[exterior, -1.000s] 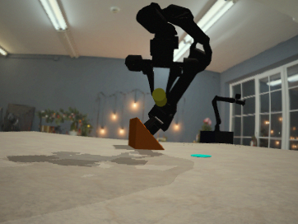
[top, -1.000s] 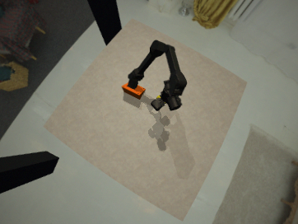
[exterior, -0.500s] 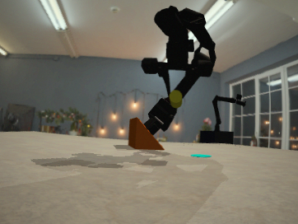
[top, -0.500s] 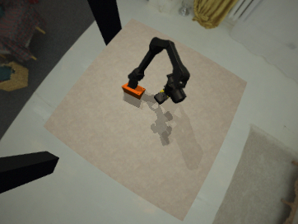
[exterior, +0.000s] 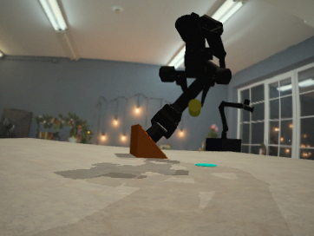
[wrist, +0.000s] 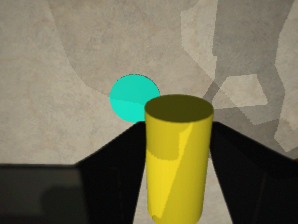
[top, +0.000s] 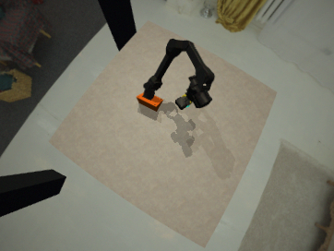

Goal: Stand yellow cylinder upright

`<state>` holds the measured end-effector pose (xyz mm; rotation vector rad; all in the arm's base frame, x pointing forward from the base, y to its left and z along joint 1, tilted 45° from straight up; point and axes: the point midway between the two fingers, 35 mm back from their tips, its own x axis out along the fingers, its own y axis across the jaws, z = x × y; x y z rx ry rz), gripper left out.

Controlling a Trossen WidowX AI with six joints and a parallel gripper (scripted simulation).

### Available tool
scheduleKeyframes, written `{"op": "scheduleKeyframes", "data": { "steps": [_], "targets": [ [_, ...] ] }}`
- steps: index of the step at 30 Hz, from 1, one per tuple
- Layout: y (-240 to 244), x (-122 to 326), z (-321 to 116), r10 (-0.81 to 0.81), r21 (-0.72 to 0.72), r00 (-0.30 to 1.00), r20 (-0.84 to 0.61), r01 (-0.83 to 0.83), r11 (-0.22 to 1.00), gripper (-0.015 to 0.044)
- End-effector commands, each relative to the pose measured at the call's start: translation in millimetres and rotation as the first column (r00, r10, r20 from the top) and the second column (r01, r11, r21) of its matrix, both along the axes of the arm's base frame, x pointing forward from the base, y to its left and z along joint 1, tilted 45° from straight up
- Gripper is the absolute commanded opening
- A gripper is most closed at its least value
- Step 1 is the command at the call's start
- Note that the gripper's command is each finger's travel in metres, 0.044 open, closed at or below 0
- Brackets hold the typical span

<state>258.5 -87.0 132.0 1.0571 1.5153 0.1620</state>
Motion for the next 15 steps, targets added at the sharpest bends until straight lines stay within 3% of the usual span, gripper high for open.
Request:
{"op": "scheduleKeyframes", "data": {
  "steps": [1,15],
  "targets": [
    [9,-2,7,-0.01,0.011,1.0,-0.006,0.01,1.0,0.0105],
    [38,-8,30,-0.031,0.038,0.999,-0.024,0.032,0.999,0.0105]
  ]
}}
